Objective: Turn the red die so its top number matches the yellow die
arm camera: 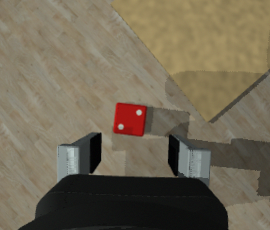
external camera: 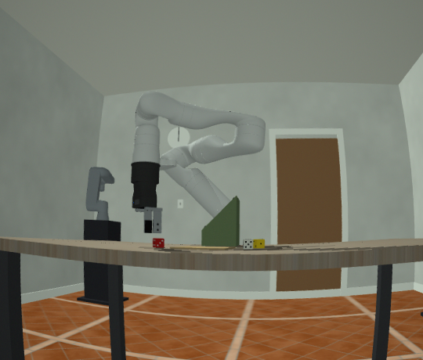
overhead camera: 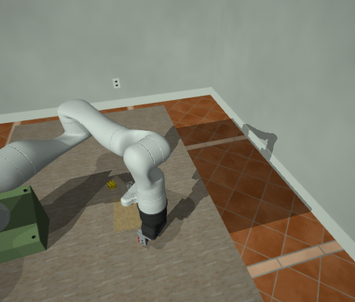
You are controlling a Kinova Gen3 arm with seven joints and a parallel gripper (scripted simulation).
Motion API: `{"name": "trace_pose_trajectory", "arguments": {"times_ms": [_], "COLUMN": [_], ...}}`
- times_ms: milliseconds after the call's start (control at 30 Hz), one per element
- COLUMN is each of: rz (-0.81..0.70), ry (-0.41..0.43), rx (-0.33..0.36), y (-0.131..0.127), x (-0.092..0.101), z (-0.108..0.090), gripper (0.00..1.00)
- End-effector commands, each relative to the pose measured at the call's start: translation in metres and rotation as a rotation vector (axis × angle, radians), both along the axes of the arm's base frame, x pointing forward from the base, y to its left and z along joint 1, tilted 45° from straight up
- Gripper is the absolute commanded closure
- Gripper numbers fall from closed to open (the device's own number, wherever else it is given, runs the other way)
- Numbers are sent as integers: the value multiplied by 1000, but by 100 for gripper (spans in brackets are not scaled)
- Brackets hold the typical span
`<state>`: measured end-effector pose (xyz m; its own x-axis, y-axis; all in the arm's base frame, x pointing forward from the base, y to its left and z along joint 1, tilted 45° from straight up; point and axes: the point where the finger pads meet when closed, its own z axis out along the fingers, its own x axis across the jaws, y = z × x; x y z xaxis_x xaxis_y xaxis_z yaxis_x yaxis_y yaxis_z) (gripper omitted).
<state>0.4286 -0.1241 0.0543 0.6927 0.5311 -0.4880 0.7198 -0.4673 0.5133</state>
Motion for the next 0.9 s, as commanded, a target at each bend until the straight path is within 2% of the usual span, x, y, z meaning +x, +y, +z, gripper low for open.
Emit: {"name": "trace_pose_trajectory", "arguments": {"times_ms": [0,567,867], "rz": [5,5,5], "ry": [-1,-1,-1], "rx": [-1,-1,-1], "y": [-1,-1,10], "x": [1,1,0], "z": [0,-1,-12], "gripper": [0,0,0]}}
